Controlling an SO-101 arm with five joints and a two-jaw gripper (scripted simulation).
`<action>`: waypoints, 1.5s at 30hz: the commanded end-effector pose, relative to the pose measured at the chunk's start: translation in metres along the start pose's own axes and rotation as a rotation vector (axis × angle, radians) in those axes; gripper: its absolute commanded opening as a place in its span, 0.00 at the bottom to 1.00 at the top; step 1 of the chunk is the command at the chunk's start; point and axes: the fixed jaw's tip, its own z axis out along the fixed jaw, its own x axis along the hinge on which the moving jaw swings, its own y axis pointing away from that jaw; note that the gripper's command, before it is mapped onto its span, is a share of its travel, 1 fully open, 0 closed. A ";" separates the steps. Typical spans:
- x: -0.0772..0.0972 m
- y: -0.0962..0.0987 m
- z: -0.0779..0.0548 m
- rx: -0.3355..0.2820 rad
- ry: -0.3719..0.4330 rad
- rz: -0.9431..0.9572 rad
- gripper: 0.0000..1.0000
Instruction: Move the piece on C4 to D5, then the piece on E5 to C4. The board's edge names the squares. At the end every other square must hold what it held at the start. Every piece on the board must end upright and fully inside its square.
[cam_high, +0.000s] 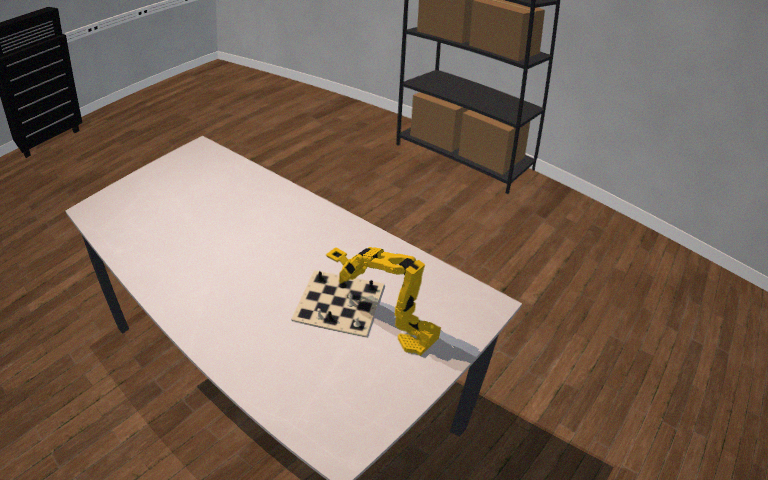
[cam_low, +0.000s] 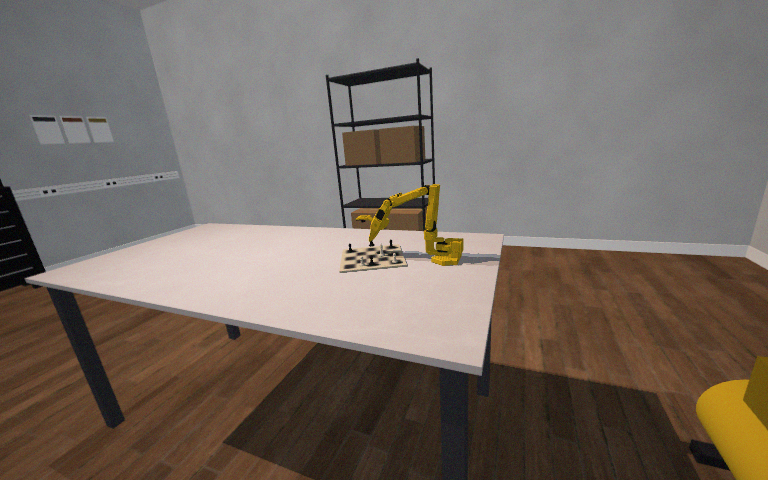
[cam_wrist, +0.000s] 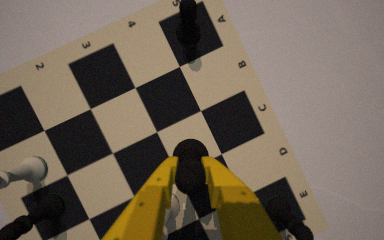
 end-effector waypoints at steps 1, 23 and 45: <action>-0.007 -0.002 -0.011 0.003 -0.016 0.004 0.00; -0.014 -0.002 -0.023 0.004 -0.017 0.006 0.00; -0.002 -0.055 -0.030 0.115 -0.014 0.190 0.00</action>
